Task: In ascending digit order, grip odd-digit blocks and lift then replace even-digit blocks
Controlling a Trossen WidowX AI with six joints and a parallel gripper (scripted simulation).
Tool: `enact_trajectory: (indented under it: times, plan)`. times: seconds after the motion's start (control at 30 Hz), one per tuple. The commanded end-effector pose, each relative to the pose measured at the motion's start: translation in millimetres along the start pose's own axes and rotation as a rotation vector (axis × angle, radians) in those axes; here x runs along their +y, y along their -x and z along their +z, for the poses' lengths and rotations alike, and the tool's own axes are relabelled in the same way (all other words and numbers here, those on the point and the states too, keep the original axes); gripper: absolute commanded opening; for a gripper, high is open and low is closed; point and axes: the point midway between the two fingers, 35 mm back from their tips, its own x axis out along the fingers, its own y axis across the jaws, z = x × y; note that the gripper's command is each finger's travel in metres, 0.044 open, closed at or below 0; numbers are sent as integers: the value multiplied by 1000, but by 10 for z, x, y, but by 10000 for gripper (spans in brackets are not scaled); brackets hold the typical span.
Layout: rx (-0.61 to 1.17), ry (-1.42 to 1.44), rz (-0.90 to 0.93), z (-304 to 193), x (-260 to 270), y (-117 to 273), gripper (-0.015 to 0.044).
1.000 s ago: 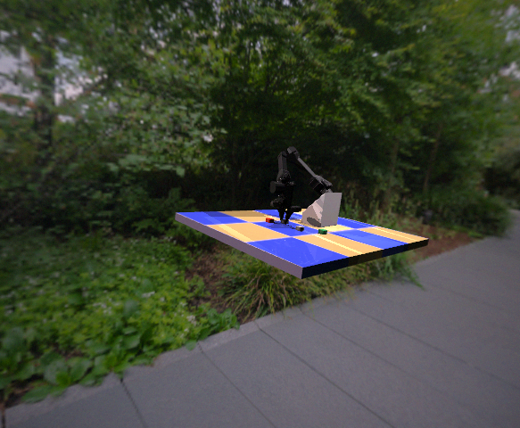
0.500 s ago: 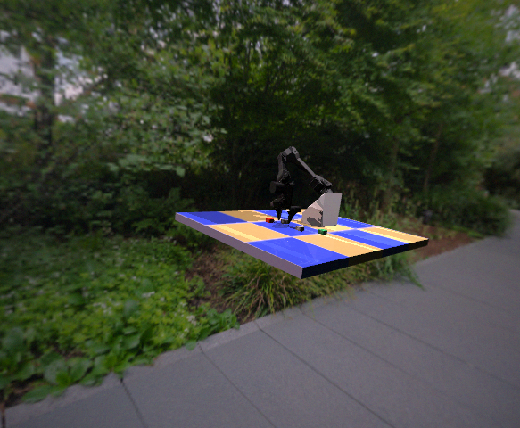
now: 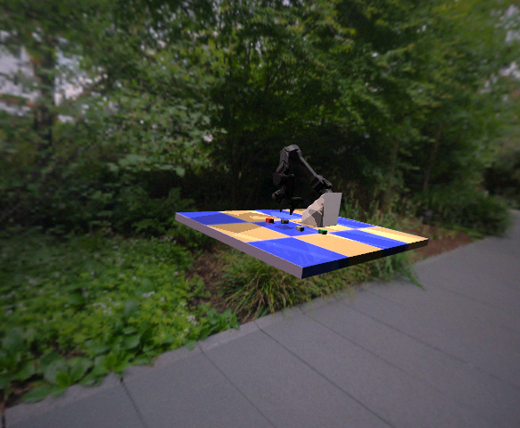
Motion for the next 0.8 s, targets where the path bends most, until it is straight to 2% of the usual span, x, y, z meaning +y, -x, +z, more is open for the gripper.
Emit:
enact_trajectory:
  times: [0.0, 0.17, 0.57, 0.77]
  plan:
    - [-18, -9, 0, 28, -11, 579, 242]
    - [-18, -9, -2, 13, -19, 687, 120]
    - [-18, -9, -1, 19, 8, 689, 120]
    - [-22, -3, 33, 91, 909, 746, 120]
